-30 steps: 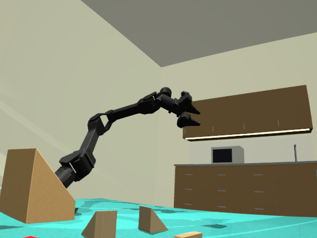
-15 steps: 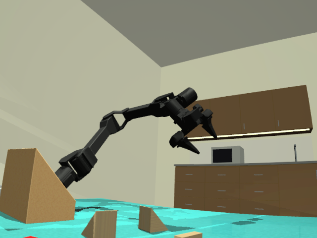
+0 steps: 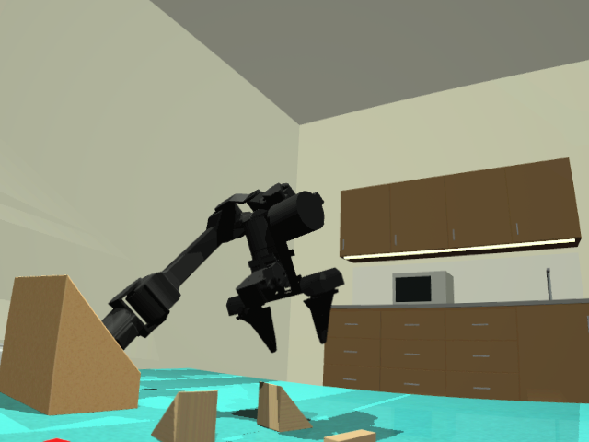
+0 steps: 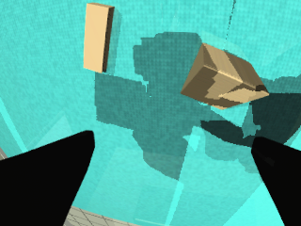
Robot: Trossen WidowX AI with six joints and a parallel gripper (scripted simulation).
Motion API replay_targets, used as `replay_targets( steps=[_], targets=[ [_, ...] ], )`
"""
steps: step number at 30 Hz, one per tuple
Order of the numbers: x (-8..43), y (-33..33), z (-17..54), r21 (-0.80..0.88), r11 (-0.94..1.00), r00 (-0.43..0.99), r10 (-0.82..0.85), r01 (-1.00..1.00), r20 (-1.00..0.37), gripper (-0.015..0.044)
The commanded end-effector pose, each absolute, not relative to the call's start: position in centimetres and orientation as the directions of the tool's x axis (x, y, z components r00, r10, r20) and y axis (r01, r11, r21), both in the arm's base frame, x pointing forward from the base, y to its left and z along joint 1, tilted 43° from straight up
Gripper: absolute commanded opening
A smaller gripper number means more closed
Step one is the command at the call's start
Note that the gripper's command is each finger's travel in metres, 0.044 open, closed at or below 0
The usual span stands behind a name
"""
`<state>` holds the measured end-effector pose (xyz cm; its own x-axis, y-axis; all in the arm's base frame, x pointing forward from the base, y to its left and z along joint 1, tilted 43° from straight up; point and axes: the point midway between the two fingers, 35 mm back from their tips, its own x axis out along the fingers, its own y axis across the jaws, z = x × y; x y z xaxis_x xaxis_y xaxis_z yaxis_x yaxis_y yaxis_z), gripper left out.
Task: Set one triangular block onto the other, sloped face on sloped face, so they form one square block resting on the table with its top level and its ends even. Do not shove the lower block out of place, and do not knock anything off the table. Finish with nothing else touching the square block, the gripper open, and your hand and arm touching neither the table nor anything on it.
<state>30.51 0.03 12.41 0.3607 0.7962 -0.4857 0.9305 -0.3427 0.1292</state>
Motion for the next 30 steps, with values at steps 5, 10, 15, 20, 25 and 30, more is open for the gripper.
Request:
replay_targets(
  steps=[5,10,15,20,25,30],
  targets=[
    [26.6,0.7,9.0,-0.187,-0.390,0.296,0.871,0.902,-0.391,0.0440],
    [26.6,0.7,9.0,-0.187,-0.390,0.296,0.871,0.902,-0.391,0.0440],
    [26.7,0.9,8.7,-0.187,-0.390,0.295,0.870,0.902,-0.395,0.0440],
    [27.0,1.4,8.1,-0.186,-0.391,0.294,0.867,0.901,-0.402,0.0440],
    [27.3,1.9,7.6,-0.186,-0.393,0.293,0.865,0.901,-0.407,0.0440],
    [27.5,2.4,7.1,-0.185,-0.394,0.293,0.863,0.900,-0.412,0.0440]
  ],
)
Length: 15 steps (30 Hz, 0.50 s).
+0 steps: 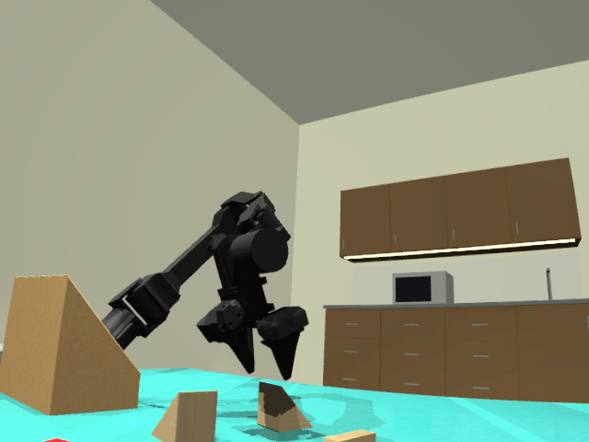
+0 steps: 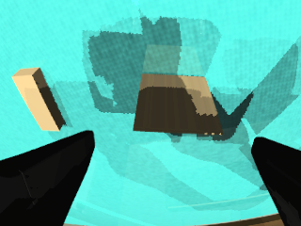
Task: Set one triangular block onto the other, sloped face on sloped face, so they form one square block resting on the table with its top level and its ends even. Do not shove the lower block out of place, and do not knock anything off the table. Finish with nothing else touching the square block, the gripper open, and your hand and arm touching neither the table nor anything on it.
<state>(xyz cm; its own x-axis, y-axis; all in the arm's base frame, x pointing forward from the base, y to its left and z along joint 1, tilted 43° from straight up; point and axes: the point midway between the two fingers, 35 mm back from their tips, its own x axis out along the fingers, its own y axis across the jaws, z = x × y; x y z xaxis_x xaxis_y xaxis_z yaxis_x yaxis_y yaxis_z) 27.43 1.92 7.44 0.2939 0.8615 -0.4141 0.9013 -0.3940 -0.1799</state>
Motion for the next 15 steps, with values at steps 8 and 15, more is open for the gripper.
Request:
replay_targets(
  steps=[8,15],
  targets=[
    [28.0,3.4,6.3,-0.184,-0.396,0.293,0.861,0.900,-0.417,0.0440],
    [28.3,4.2,5.7,-0.183,-0.397,0.294,0.860,0.899,-0.418,0.0440]
  ],
)
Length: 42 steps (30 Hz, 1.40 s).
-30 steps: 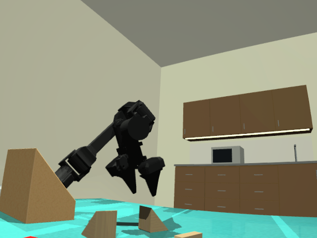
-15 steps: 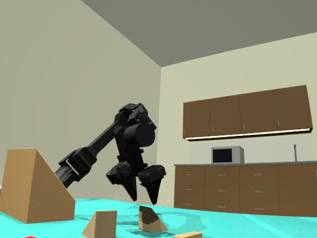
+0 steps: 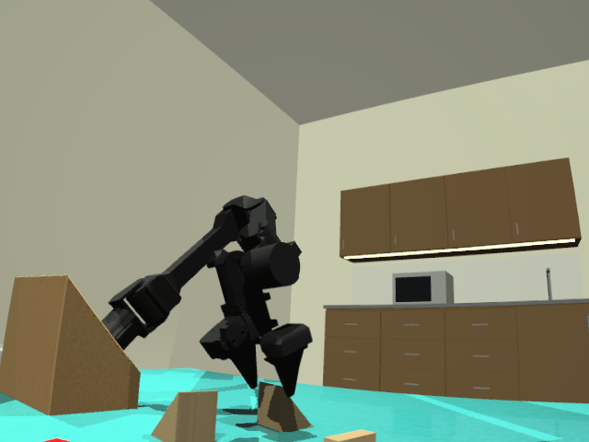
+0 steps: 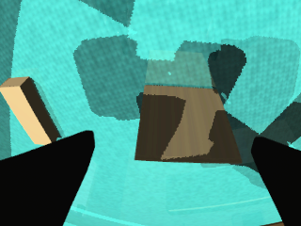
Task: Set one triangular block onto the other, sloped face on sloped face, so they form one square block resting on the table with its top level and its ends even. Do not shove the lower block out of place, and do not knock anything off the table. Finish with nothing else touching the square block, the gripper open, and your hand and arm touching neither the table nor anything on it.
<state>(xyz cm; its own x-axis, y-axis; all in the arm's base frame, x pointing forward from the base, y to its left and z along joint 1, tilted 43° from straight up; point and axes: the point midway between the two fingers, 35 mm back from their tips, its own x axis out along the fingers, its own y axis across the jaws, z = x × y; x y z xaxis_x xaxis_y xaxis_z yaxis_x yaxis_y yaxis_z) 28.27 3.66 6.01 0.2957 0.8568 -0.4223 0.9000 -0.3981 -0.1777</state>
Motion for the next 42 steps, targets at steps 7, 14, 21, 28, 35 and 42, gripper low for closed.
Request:
replay_targets(
  steps=[7,14,21,28,35,42],
  targets=[
    [28.7,5.2,5.2,-0.183,-0.397,0.295,0.860,0.899,-0.415,0.0440],
    [28.9,6.2,4.8,-0.183,-0.396,0.296,0.863,0.900,-0.410,0.0440],
    [29.1,7.3,4.6,-0.184,-0.394,0.297,0.867,0.901,-0.401,0.0440],
    [29.2,8.4,4.4,-0.187,-0.390,0.296,0.872,0.902,-0.389,0.0440],
    [29.3,8.6,4.4,-0.187,-0.389,0.296,0.874,0.902,-0.386,0.0335],
    [29.3,8.6,4.4,-0.187,-0.389,0.296,0.874,0.902,-0.386,0.0230]
  ],
)
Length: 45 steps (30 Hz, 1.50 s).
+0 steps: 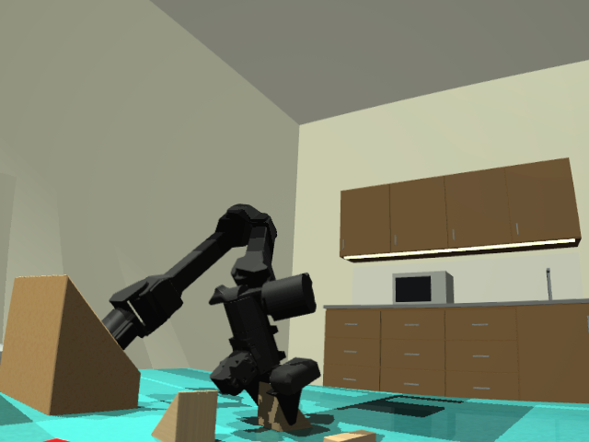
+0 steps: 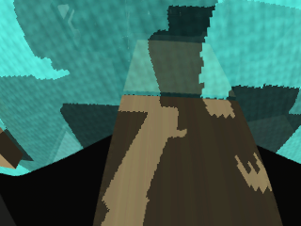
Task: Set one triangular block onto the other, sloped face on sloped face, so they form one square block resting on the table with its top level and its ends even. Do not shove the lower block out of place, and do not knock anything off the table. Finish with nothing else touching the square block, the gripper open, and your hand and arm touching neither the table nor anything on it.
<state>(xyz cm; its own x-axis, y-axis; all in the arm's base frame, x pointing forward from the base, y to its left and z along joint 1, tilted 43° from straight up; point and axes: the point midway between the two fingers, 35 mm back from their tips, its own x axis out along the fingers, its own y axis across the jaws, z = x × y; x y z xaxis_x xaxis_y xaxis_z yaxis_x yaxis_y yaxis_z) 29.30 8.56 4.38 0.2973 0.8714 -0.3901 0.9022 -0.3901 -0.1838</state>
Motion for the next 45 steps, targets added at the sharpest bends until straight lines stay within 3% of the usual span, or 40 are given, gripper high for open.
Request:
replay_targets(
  steps=[1,3,11,26,45],
  targets=[
    [29.3,8.6,4.4,-0.187,-0.389,0.296,0.874,0.902,-0.386,0.0223],
    [29.3,8.6,4.4,-0.187,-0.389,0.296,0.874,0.902,-0.386,0.0210],
    [29.2,8.4,4.6,-0.185,-0.390,0.297,0.872,0.902,-0.390,0.0000],
    [29.7,8.5,6.8,-0.188,-0.389,0.174,0.725,0.902,-0.666,0.0000],
    [30.8,9.7,10.0,-0.187,-0.387,-0.033,0.370,0.903,-0.929,0.0000]
  ],
)
